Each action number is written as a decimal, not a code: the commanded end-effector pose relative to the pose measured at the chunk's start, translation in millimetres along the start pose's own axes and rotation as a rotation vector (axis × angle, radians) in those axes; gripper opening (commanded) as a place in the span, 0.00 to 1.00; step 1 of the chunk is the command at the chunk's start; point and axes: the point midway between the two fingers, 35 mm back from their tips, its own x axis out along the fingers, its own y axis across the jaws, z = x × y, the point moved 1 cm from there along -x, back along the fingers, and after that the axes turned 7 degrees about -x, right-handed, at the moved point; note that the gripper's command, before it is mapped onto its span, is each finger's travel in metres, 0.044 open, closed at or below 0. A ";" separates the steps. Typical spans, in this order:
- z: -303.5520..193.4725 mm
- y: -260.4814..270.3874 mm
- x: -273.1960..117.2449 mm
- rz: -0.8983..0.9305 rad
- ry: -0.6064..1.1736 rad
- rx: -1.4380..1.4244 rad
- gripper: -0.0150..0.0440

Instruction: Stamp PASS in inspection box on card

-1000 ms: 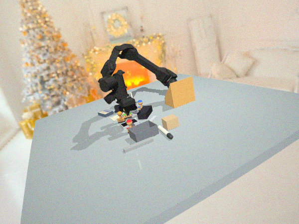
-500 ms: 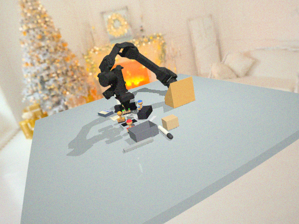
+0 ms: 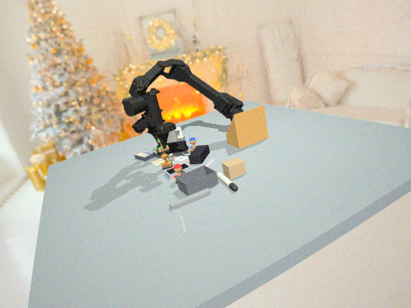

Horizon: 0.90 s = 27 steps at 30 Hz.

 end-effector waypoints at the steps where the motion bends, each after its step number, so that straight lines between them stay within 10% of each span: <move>1: -6.1 -22.1 -1.4 -0.007 -0.001 -0.071 0.25; 27: -30.8 -87.8 6.1 -0.018 0.009 -0.264 0.25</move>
